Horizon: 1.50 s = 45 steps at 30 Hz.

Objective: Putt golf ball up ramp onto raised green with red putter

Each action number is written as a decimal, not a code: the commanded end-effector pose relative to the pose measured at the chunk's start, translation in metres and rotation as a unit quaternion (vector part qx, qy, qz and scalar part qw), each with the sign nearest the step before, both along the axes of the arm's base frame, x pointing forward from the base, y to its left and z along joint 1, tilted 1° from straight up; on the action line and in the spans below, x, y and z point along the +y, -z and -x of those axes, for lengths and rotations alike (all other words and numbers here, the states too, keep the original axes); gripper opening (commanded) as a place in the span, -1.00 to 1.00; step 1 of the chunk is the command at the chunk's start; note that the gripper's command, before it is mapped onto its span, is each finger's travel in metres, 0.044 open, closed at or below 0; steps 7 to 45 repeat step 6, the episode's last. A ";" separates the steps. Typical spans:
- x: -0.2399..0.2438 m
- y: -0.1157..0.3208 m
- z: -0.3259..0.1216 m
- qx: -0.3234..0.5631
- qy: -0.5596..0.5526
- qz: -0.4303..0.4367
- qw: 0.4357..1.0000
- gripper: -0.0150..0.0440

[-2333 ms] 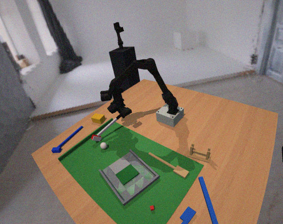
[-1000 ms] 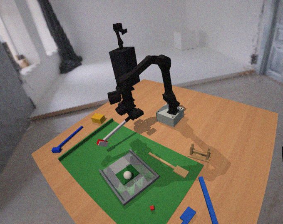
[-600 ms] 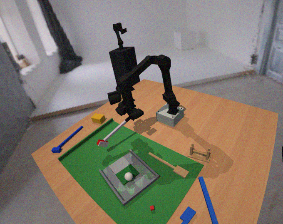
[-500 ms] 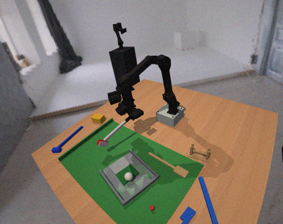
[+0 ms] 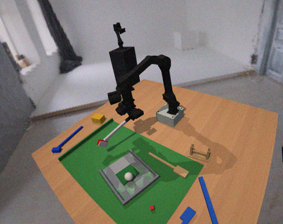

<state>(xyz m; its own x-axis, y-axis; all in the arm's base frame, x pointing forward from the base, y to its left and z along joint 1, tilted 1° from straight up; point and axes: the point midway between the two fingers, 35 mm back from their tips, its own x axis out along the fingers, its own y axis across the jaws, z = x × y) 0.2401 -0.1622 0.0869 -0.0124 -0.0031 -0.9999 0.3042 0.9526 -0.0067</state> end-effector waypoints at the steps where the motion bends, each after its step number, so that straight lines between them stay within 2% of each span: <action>1: 0.000 0.000 -0.001 -0.002 0.000 0.001 1.000 -0.49; 45: 0.000 0.000 -0.001 -0.002 0.000 0.001 1.000 -0.49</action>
